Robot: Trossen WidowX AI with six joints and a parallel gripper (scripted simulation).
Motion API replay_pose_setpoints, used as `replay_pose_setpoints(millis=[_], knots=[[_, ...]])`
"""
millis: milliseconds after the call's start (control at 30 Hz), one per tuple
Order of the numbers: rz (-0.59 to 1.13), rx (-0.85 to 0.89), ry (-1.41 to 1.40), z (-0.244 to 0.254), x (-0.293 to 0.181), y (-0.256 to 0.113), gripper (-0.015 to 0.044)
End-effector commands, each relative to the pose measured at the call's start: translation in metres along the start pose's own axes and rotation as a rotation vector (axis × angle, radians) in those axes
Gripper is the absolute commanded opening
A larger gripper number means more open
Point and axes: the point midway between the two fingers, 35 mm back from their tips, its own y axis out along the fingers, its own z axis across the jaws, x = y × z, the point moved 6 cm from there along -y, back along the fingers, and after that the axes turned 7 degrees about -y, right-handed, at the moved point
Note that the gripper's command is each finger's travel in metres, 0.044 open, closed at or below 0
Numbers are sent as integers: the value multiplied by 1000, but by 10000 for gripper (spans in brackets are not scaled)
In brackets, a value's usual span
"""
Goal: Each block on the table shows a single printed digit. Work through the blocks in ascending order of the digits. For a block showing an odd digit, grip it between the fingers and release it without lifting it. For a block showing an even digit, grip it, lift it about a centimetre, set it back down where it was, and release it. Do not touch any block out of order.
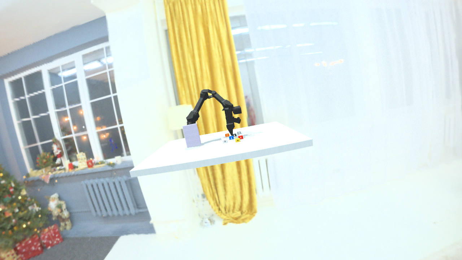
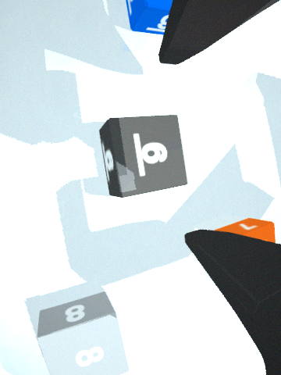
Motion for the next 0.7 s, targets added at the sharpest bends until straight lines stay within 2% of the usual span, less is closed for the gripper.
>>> replay_pose_setpoints(millis=[0, 133, 200, 367, 500, 667], knots=[[-20, 0, -7, 0, 3, -28, 400], [-20, 0, -7, 0, 3, -28, 400], [-20, -2, -7, 0, 4, -38, 348], [-19, -4, -7, 0, 2, -106, 216], [-19, -3, -7, 0, 2, -109, 120], [-19, -3, -7, 0, 2, -109, 120]])
